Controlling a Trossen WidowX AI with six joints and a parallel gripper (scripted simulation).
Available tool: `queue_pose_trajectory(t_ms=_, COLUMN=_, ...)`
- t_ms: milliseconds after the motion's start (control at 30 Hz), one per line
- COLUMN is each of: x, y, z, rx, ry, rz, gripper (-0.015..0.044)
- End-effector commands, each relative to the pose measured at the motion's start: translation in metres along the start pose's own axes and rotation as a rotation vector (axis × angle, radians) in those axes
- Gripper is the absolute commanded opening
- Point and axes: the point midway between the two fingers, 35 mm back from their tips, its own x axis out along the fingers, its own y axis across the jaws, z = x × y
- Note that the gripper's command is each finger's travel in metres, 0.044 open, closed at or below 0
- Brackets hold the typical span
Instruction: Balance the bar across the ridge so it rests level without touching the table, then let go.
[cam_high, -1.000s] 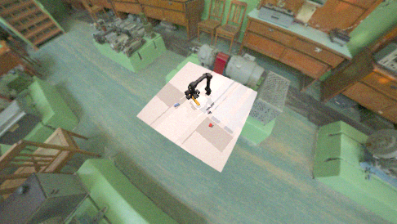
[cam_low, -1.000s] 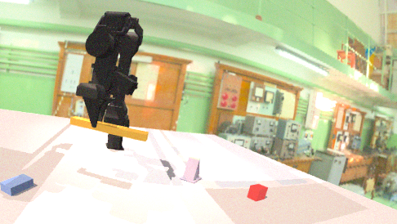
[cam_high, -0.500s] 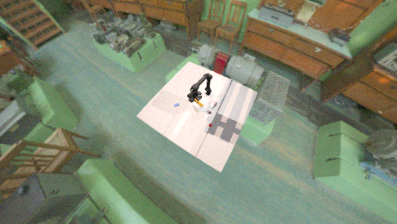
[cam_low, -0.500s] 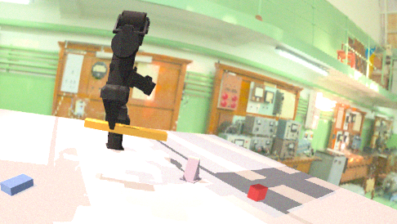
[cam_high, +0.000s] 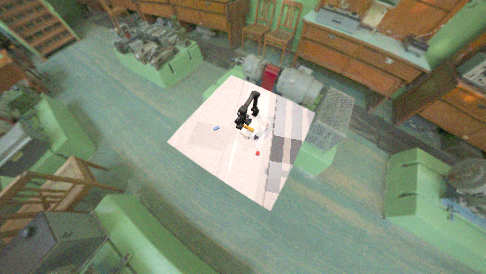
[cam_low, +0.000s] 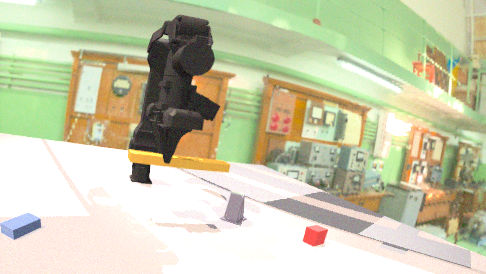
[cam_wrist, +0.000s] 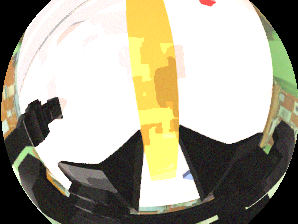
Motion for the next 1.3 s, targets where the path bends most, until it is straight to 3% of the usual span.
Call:
queue_pose_trajectory(t_ms=0, x=-0.003, y=-0.005, z=0.017, rx=-0.082, ry=-0.005, rz=-0.01, gripper=0.0)
queue_pose_trajectory(t_ms=1267, x=-0.005, y=-0.015, z=0.146, rx=-0.653, ry=-0.013, rz=-0.015, gripper=0.0)
